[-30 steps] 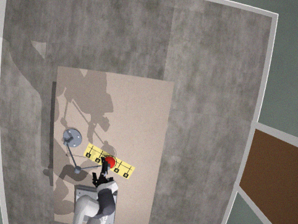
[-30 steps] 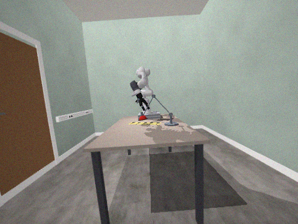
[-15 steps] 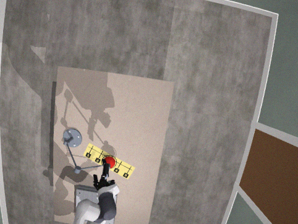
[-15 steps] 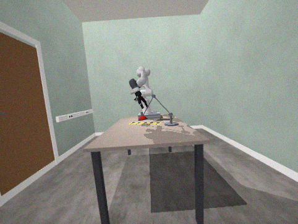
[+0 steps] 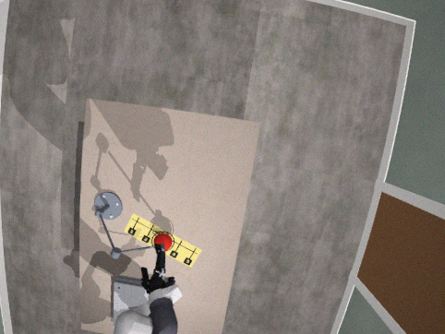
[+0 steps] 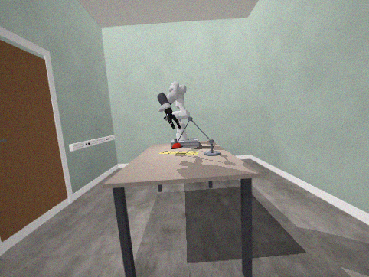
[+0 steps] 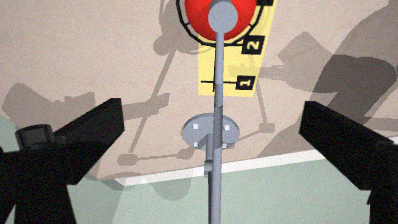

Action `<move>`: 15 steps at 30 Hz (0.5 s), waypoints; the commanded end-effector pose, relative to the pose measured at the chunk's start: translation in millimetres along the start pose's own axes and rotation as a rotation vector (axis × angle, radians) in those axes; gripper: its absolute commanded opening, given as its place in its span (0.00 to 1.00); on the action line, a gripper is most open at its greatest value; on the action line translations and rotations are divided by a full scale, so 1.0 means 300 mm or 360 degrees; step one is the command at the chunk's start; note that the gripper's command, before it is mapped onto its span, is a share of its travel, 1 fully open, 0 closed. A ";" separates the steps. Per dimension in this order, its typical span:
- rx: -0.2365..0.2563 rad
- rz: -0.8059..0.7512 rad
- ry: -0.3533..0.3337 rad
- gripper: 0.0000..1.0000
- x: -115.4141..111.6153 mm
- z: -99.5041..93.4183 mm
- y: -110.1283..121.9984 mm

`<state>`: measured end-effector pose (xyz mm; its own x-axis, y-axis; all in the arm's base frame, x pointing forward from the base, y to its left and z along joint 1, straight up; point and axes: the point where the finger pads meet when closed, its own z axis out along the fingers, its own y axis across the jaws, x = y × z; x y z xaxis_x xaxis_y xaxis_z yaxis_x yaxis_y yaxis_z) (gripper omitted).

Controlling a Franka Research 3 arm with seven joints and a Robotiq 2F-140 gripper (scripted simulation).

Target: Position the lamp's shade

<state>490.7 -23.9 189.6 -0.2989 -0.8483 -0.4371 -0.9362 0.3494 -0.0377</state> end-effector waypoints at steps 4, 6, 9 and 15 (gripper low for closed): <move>-0.0013 0.0009 -0.0001 1.00 0.000 -0.088 0.008; -0.0007 0.0006 0.0000 1.00 0.000 -0.116 0.004; 0.0000 0.0003 0.0000 1.00 0.001 -0.144 -0.001; 0.0012 -0.0001 0.0000 1.00 0.001 -0.142 -0.008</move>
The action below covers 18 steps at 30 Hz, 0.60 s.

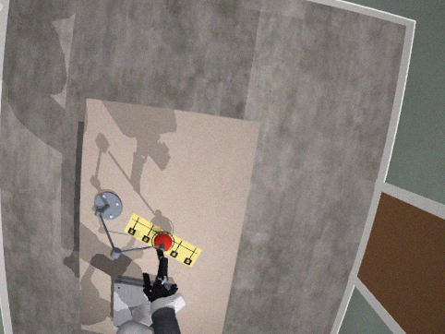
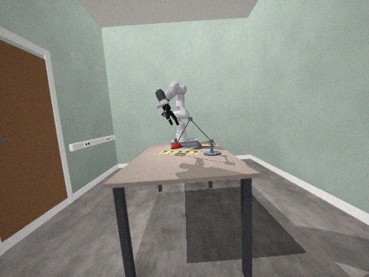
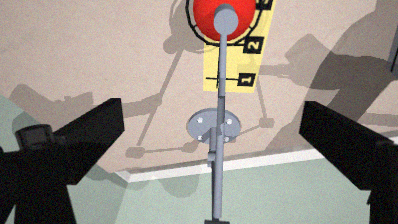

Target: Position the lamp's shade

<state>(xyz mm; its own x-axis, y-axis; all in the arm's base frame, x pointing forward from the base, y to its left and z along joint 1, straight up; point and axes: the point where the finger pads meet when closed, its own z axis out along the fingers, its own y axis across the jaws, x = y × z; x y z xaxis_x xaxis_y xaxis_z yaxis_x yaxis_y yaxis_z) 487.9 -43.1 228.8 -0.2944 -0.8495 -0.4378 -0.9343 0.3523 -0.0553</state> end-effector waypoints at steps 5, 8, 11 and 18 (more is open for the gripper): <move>-0.0004 0.0003 0.0002 1.00 0.001 0.006 0.002; 0.0004 0.0001 0.0002 1.00 0.001 0.007 -0.002; 0.0009 -0.0001 0.0002 1.00 0.001 0.008 -0.006; 0.0005 0.0000 0.0002 1.00 0.002 0.007 -0.003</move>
